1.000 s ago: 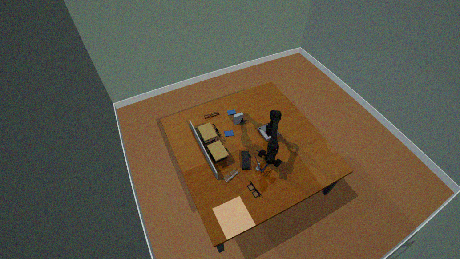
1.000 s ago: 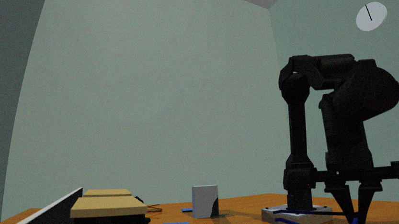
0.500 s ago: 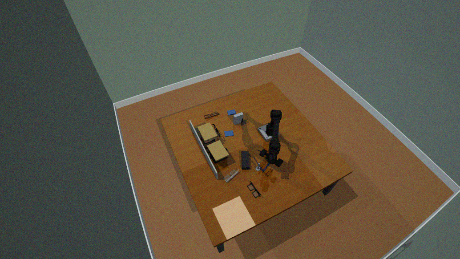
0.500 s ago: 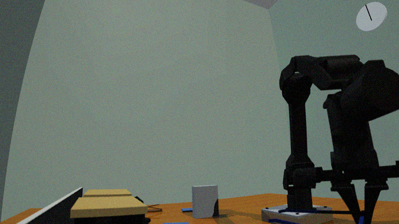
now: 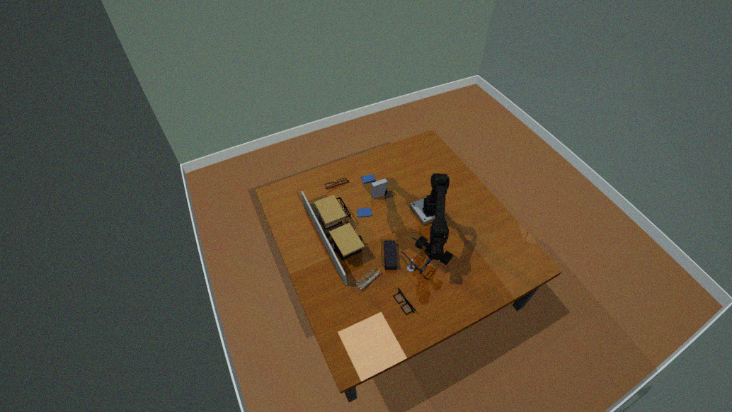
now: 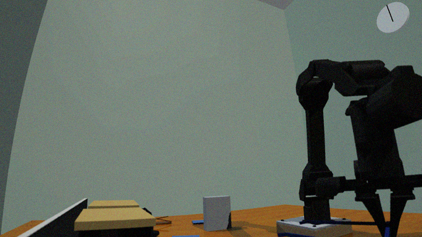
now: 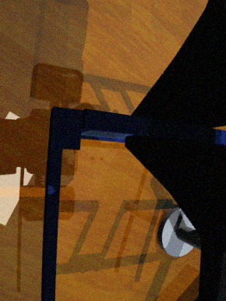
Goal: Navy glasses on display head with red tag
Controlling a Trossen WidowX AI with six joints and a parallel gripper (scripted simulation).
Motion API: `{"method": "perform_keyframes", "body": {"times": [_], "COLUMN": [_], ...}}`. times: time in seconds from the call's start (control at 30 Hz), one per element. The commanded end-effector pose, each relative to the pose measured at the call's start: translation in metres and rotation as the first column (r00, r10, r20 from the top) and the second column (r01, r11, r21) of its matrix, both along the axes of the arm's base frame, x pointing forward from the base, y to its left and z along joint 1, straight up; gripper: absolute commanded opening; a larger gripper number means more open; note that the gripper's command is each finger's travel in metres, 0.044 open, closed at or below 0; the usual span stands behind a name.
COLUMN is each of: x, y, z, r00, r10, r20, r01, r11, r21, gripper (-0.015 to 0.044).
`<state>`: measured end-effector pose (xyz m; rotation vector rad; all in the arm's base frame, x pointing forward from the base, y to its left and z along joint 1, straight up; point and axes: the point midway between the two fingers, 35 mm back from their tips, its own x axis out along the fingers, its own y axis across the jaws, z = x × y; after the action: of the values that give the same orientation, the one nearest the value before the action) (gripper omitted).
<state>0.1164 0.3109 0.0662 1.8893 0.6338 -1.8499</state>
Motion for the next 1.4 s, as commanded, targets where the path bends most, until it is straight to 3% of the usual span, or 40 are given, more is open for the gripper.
{"method": "perform_keyframes", "body": {"times": [0.0,1.37], "x": [-0.006,-0.015], "y": [-0.002,-0.006], "z": [-0.001,-0.002], "r00": [1.000,1.000], "r10": [0.003,0.003], "r20": [-0.005,-0.006], "r01": [-0.003,-0.003], "r11": [1.000,1.000], "r21": [-0.003,-0.003], "gripper": [0.0000,0.0000]}}
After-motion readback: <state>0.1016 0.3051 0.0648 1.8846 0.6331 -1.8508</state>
